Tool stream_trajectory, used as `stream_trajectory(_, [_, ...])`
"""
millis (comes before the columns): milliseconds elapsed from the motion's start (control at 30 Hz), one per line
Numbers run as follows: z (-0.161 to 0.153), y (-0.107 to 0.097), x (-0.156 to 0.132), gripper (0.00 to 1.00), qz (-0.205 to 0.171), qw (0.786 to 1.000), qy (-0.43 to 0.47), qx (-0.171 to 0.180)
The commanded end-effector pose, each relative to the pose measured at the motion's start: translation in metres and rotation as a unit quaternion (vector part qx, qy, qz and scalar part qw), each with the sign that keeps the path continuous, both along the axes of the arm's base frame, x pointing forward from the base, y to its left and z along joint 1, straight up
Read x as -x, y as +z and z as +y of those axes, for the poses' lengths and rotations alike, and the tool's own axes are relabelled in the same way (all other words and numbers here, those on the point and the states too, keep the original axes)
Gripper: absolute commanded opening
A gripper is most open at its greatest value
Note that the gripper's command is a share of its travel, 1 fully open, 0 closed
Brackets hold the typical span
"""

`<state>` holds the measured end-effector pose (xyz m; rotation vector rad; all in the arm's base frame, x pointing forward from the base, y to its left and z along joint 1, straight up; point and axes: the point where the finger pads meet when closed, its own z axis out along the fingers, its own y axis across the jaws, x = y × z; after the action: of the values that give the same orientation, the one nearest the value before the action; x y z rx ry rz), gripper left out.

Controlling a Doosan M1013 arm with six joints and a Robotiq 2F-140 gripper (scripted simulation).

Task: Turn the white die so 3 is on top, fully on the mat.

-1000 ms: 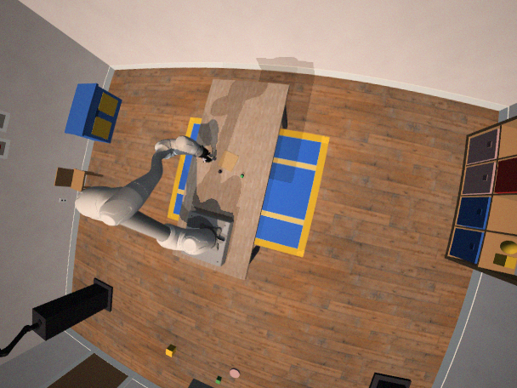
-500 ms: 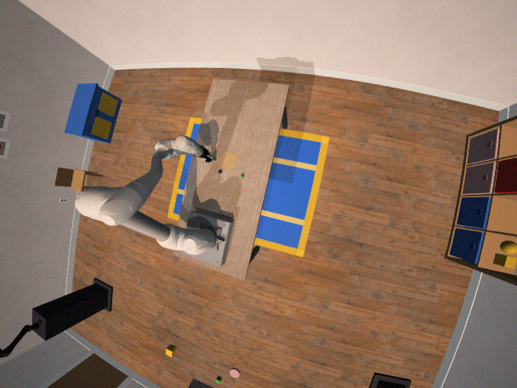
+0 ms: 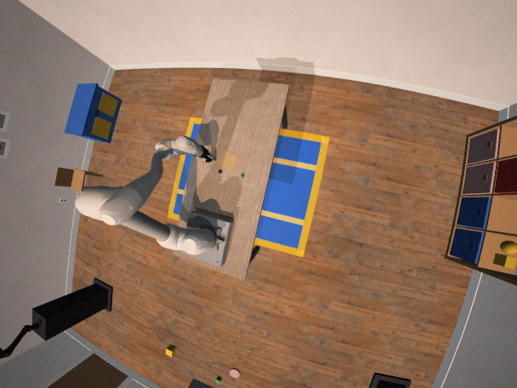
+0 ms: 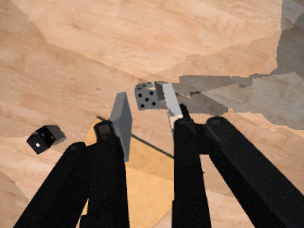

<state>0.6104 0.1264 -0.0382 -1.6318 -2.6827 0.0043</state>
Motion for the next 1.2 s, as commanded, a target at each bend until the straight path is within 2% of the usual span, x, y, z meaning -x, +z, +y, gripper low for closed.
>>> stream_trajectory(0, [0.000, -0.003, 0.000, 0.21, 0.000, 1.000, 0.000, 0.000])
stream_trajectory(533, [0.000, -0.022, 0.000, 0.21, 0.000, 1.000, 0.000, 0.000])
stream_trajectory(1167, [0.000, -0.024, 0.000, 0.21, 0.000, 1.000, 0.000, 0.000])
